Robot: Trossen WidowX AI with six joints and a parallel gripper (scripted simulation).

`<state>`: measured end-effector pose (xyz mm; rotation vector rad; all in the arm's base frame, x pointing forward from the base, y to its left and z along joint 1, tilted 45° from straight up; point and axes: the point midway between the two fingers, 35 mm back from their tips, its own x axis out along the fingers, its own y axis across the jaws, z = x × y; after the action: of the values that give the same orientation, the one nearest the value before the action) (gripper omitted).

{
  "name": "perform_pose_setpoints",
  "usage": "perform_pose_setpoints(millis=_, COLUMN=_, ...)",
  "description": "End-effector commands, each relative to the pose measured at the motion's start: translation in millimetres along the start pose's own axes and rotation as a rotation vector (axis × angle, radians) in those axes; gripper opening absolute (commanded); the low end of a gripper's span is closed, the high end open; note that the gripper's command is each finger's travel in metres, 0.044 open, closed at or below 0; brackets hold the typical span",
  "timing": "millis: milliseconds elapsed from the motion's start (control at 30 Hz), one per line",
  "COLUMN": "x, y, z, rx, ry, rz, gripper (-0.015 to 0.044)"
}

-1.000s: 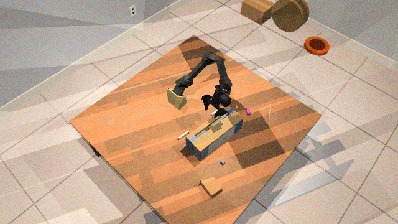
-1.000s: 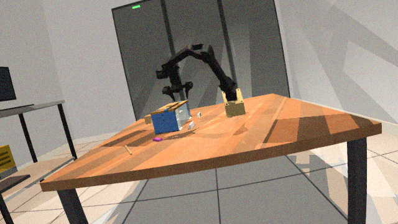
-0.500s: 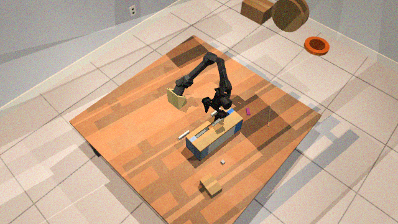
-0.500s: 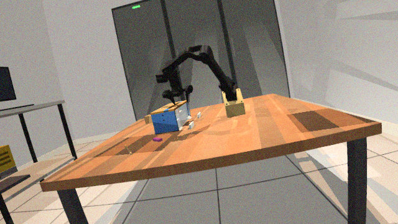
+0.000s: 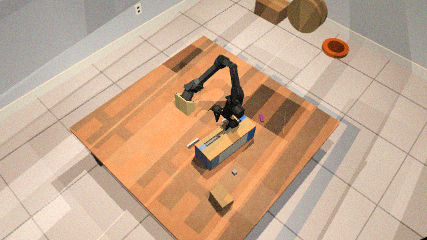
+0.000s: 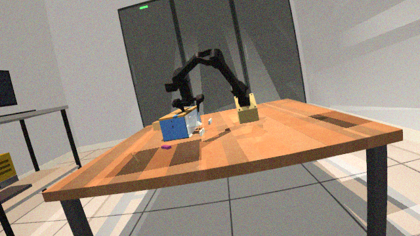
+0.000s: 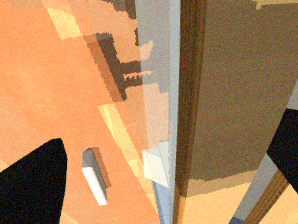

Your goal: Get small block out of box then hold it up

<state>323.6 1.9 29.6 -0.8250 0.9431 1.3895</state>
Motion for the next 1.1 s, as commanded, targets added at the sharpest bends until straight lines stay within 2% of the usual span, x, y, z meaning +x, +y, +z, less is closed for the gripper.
perform_pose_setpoints(millis=0, x=6.4, y=0.0, z=2.3, rx=0.005, ry=-0.005, rz=-0.001, gripper=0.0400)
perform_pose_setpoints(millis=533, x=20.3, y=0.0, z=6.3, rx=0.000, ry=-0.002, rz=0.000, gripper=0.0400)
perform_pose_setpoints(millis=1067, x=35.8, y=0.3, z=-33.5, rx=-0.002, ry=0.000, rz=0.001, gripper=0.0400)
